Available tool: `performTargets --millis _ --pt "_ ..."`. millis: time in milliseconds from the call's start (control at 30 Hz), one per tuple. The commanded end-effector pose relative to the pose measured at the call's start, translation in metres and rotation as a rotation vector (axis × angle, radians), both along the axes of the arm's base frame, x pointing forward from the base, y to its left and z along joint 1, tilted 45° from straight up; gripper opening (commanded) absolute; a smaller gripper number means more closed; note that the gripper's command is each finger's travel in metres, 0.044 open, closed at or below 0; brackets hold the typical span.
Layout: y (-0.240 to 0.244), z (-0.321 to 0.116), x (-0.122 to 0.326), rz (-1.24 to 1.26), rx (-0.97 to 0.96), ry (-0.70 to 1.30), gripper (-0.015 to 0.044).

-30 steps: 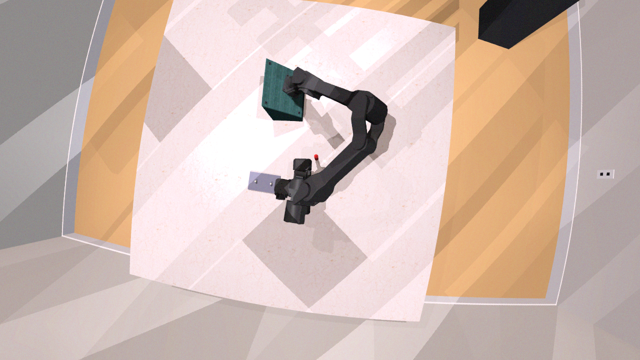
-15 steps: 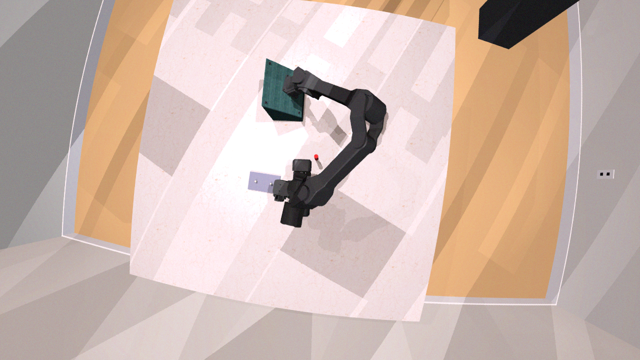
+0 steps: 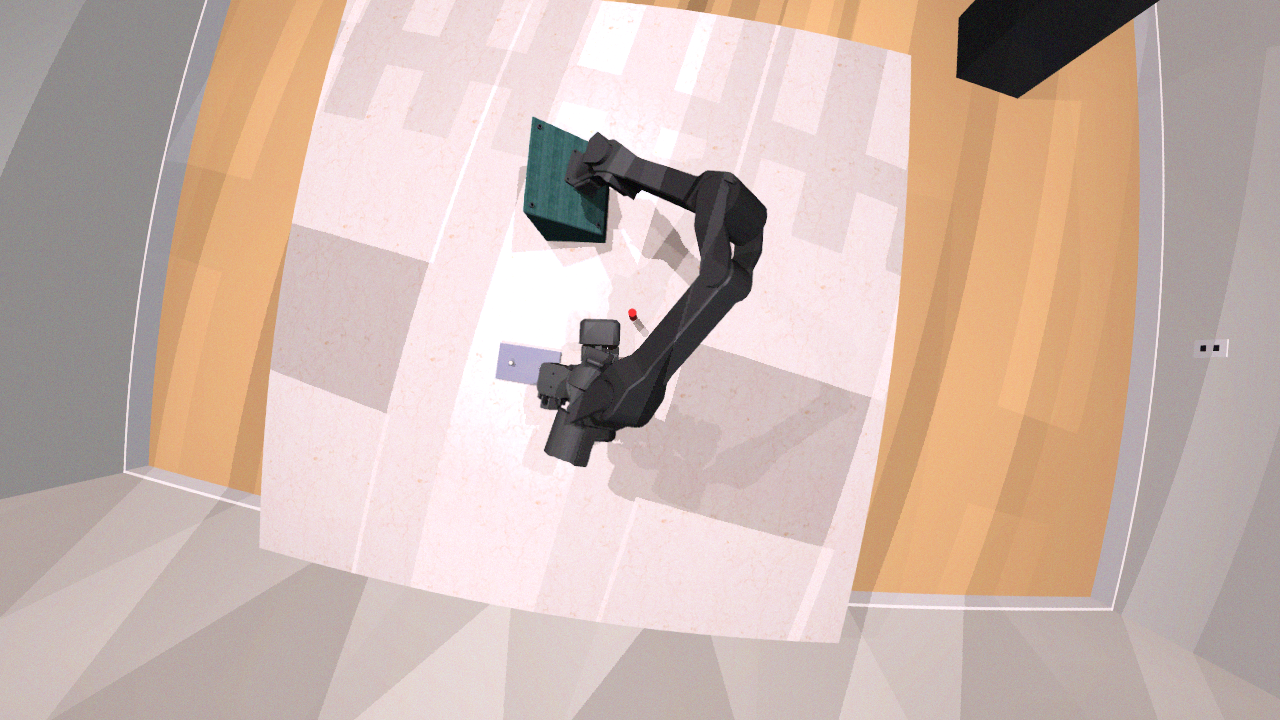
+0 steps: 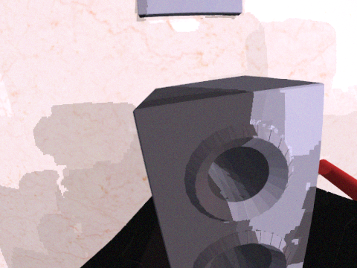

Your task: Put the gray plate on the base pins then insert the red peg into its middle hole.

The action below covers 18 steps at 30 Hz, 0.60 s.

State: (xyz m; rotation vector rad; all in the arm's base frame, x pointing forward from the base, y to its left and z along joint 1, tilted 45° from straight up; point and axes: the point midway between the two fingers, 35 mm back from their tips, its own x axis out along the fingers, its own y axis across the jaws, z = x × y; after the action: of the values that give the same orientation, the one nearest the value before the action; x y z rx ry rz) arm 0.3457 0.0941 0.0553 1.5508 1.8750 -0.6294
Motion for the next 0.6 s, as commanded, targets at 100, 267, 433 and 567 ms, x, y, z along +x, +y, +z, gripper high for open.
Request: performTargets --millis 100,267,433,567 --pt "-0.016 0.017 0.004 -0.002 -0.004 -0.011 0.0000" --pt "-0.027 0.028 0.005 -0.002 -0.004 -0.011 0.0000" --pt "-0.038 0.041 0.005 -0.001 -0.002 -0.010 0.0000" --pt "-0.046 0.050 0.004 -0.001 0.000 -0.009 0.0000"
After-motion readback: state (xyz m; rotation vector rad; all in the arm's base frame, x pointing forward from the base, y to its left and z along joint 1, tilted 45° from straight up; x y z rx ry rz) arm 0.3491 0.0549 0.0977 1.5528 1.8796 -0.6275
